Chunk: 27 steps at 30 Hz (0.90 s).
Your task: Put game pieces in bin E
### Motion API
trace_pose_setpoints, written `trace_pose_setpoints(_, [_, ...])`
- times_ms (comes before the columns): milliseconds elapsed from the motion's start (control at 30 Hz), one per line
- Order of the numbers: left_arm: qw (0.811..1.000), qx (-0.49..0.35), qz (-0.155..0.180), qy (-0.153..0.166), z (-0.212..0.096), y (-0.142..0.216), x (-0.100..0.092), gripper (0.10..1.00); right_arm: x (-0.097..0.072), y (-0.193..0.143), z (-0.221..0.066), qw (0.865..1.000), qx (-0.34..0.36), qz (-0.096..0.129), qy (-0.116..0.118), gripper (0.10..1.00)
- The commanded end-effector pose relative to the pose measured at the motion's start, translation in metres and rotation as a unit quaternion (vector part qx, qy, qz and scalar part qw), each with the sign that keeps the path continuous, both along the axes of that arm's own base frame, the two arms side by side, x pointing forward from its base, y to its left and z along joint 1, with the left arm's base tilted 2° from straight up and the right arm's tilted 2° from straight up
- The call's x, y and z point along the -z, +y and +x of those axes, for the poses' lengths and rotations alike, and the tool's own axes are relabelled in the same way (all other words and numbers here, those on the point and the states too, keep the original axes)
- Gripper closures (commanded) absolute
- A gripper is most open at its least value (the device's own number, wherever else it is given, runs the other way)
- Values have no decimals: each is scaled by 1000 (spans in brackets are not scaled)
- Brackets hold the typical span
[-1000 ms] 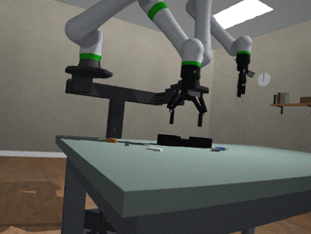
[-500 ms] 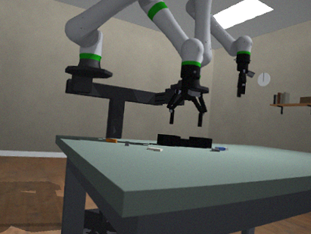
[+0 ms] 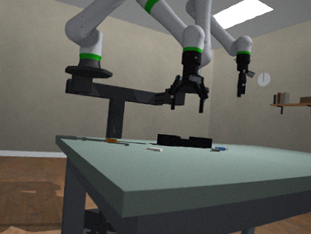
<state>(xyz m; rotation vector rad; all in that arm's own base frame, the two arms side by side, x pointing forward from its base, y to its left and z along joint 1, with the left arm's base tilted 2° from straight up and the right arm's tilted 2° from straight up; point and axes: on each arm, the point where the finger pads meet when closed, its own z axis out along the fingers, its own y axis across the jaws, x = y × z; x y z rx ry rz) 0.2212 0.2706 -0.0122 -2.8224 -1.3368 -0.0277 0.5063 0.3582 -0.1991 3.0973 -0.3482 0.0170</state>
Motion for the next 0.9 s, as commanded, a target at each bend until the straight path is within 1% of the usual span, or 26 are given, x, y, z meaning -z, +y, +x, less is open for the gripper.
trace_pose_setpoints(0, [1000, 0, 1, 0, 0, 1, -1, 98, -26, 1, 1, 1000, 0, 1, -1, 98])
trace_pose_setpoints(67, [1000, 0, 1, 0, 0, 1, -1, 98, -42, 2, 0, 1000, 0, 1, -1, 98])
trace_pose_setpoints(100, [1000, 0, 1, 0, 0, 1, -1, 98, -45, 2, 0, 1000, 0, 1, -1, 98])
trace_pose_setpoints(300, [1000, 0, 1, 0, 0, 1, -1, 98, -45, 2, 0, 1000, 0, 1, -1, 98])
trace_pose_setpoints(333, [1000, 0, 1, 0, 0, 1, -1, 98, -42, -5, 5, 1000, -25, 1, -1, 777])
trace_pose_setpoints(400, [1000, 0, 1, 0, 0, 1, -1, 98, -36, -18, 13, 997, -75, 0, 1, 777])
trace_pose_setpoints(467, [1000, 0, 1, 0, 0, 1, -1, 98, -36, -18, 13, 997, -75, 0, 1, 777])
trace_pose_setpoints(533, [1000, 0, 1, 0, 0, 1, -1, 98, -31, -31, 22, 992, -125, 0, 2, 777])
trace_pose_setpoints(600, [1000, 0, 1, 0, 0, 1, -1, 98, -25, -44, 30, 988, -154, -2, 2, 777])
trace_pose_setpoints(733, [1000, 0, 1, 0, 0, 1, -1, 98, -14, -71, 48, 977, -215, -5, 2, 777])
trace_pose_setpoints(867, [1000, 0, 1, 0, 0, 1, -1, 98, -3, -97, 65, 962, -274, -8, 2, 777])
